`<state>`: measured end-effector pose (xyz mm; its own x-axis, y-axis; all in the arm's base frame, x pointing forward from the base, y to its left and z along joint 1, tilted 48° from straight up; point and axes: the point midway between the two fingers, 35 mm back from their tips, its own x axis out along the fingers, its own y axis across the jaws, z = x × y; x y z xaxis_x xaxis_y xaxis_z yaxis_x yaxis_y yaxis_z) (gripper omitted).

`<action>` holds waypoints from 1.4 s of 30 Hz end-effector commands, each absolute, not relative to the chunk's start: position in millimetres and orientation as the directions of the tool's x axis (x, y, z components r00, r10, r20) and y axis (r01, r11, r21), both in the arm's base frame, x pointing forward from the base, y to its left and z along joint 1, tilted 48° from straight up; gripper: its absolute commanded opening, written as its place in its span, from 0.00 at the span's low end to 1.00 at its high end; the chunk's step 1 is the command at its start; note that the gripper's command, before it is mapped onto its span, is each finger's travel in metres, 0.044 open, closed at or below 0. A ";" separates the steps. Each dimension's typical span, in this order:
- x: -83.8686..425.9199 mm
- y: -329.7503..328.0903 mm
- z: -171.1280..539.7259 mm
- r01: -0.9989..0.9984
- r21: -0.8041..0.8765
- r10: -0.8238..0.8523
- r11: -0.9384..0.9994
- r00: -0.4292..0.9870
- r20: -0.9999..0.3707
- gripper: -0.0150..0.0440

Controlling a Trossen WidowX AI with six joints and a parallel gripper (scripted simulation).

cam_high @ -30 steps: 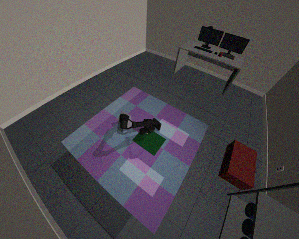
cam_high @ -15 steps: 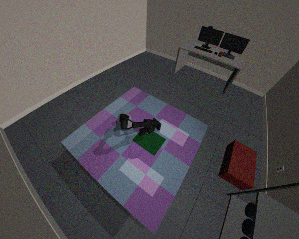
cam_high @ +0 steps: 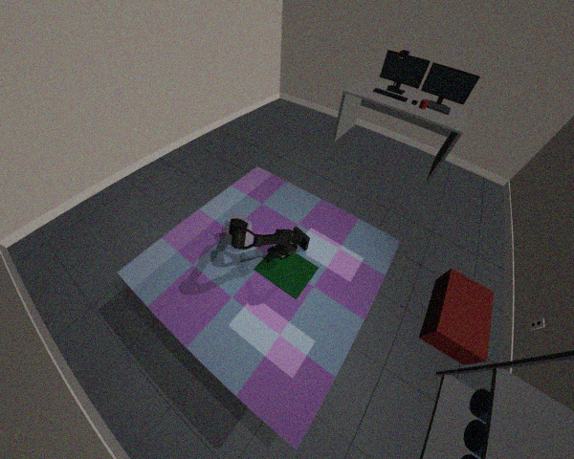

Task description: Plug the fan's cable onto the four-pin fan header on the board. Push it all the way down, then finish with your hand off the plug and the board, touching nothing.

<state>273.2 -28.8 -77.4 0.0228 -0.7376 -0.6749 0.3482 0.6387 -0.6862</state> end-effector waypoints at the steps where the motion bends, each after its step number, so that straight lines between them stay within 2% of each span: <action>1: 273.1 -30.7 -78.9 0.343 -0.689 -0.740 0.638 0.024 -0.673 0.25; 22: 273.3 -41.6 -88.5 0.343 -0.690 -0.740 0.638 0.024 -0.672 0.25; 32: 273.4 -39.3 -86.1 0.347 -0.688 -0.740 0.637 0.024 -0.673 0.69; 42: 272.2 2.0 -49.4 0.343 -0.688 -0.738 0.640 0.025 -0.674 0.69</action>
